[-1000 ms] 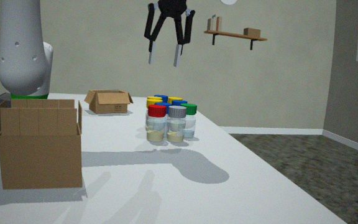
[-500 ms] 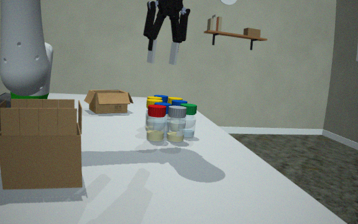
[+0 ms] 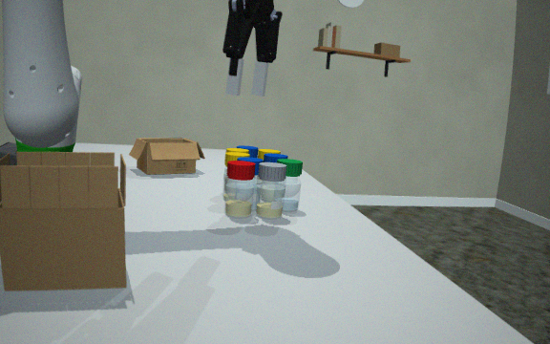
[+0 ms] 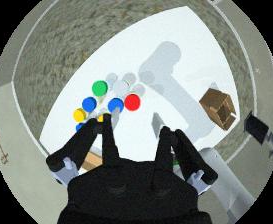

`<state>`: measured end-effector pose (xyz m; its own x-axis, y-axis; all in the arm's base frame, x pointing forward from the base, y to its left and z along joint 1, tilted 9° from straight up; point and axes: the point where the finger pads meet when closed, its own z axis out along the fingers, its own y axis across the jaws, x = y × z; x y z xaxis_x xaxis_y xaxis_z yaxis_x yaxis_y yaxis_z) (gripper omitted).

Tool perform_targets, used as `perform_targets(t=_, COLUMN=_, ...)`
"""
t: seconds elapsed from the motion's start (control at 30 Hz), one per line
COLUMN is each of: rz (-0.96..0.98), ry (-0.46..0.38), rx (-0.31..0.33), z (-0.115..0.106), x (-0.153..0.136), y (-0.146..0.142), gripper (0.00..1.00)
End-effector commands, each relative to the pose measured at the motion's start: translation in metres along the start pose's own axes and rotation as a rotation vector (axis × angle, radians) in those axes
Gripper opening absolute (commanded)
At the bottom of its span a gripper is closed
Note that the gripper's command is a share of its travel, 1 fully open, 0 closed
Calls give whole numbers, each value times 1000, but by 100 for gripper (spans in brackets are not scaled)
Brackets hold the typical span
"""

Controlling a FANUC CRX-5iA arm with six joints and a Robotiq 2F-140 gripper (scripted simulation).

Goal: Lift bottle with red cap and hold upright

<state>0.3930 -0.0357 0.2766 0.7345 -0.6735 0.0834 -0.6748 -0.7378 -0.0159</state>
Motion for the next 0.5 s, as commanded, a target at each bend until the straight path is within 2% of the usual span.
perform_targets(t=0.0, rz=-4, ry=0, rx=2, z=-1, x=0, y=0, gripper=51)
perform_targets(t=0.37, rz=-333, ry=17, rx=-8, z=-5, x=-5, y=2, gripper=51)
perform_targets(t=0.47, rz=-333, ry=17, rx=-8, z=-5, x=-5, y=2, gripper=51)
